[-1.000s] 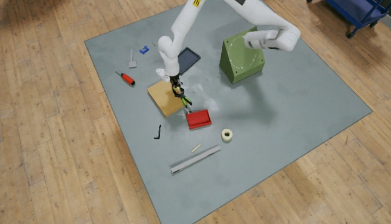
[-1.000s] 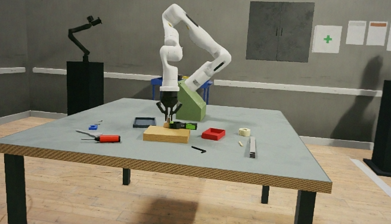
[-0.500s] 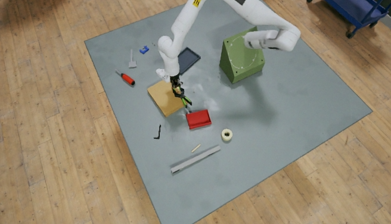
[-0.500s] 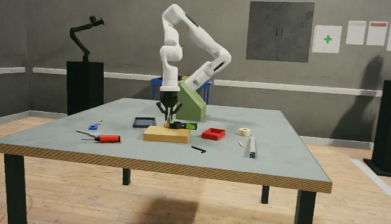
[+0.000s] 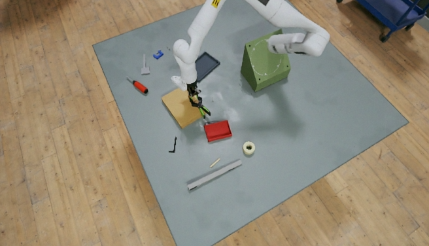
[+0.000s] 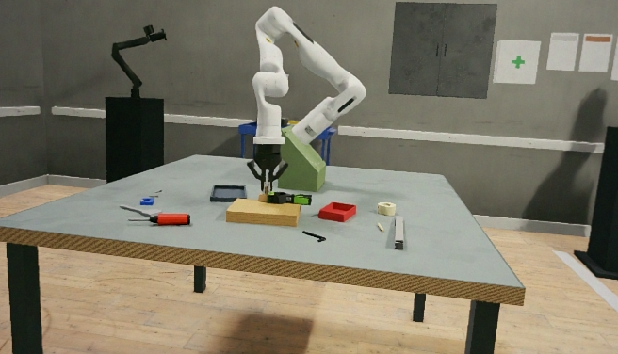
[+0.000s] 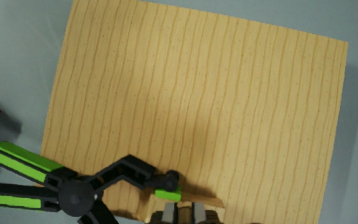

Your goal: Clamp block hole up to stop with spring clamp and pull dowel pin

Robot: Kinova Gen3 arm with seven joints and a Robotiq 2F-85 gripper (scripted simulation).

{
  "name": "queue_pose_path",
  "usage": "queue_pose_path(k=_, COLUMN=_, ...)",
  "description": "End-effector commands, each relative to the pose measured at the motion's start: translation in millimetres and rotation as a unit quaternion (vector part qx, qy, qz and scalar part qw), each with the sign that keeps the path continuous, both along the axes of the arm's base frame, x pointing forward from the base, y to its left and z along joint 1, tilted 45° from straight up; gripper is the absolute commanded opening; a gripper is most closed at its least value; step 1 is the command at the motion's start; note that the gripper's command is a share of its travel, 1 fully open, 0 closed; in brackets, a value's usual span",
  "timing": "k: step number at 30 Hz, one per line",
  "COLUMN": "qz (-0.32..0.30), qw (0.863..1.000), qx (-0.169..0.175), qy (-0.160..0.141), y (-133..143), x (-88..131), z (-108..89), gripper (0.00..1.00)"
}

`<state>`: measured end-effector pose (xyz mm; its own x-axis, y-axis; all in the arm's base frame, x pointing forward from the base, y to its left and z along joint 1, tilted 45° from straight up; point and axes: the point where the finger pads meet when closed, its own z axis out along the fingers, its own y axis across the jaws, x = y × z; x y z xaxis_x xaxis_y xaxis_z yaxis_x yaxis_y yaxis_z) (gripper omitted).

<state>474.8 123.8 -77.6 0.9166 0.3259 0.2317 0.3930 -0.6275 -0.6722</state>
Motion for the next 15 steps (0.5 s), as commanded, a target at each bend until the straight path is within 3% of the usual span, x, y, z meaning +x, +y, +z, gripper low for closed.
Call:
queue_pose_path(k=1, qz=0.001, qw=1.0, qx=0.0, qy=-0.003, y=-1.0, x=0.8, z=0.7, gripper=0.1)
queue_pose_path(k=15, qz=0.012, qw=1.0, qx=0.001, qy=-0.014, y=-1.0, x=0.8, z=0.7, gripper=0.1)
